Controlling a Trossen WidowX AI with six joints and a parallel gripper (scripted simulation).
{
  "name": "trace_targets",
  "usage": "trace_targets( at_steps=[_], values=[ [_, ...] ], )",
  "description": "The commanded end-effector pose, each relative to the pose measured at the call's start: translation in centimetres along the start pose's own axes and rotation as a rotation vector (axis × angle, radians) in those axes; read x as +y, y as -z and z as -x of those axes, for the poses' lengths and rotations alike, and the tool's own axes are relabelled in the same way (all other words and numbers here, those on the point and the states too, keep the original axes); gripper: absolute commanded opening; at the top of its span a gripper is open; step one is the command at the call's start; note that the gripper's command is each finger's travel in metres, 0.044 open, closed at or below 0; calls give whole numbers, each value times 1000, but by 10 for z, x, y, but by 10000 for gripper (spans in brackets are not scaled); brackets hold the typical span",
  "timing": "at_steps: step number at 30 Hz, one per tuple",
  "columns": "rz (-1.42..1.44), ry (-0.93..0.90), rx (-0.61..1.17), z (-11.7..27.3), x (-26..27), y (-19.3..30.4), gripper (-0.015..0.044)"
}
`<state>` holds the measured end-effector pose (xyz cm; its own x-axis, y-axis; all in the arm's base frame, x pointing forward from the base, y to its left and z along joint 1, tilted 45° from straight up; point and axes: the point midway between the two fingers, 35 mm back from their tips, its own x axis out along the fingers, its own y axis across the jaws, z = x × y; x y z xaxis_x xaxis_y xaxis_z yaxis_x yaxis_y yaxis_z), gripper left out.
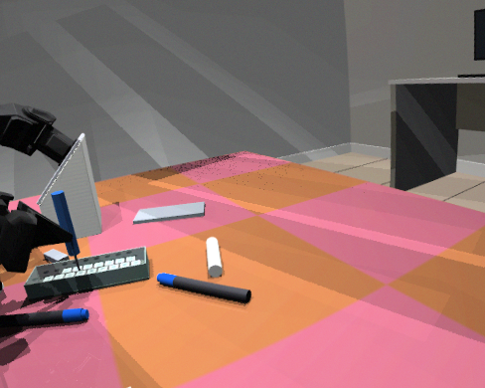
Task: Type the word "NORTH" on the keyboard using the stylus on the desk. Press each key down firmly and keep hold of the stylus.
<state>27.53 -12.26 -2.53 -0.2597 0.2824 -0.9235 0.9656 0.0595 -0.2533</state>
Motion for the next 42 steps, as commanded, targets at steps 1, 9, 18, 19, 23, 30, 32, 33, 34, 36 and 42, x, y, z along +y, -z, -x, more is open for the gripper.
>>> trace_targets(
  at_steps=[1, 9, 18, 19, 23, 30, 32, 33, 34, 36, 42],
  values=[
    [5, 2, -6, 0, 0, -1, 81],
    [5, 2, -6, -1, -2, -1, 81],
    [5, 2, -6, -3, -2, -5, 81],
    [5, 2, -6, -3, -2, -5, 81],
    [5, 2, -6, -4, -2, -6, 81],
    [5, 2, -6, -4, -2, -8, 81],
    [5, 2, -6, -5, -2, -8, 81],
    [5, 2, -6, -5, -2, -9, 81],
    [5, 2, -6, -5, -2, -9, 81],
    [5, 2, -6, -5, -2, -10, 81],
    [5, 2, -6, -7, -2, -12, 81]
  ],
)
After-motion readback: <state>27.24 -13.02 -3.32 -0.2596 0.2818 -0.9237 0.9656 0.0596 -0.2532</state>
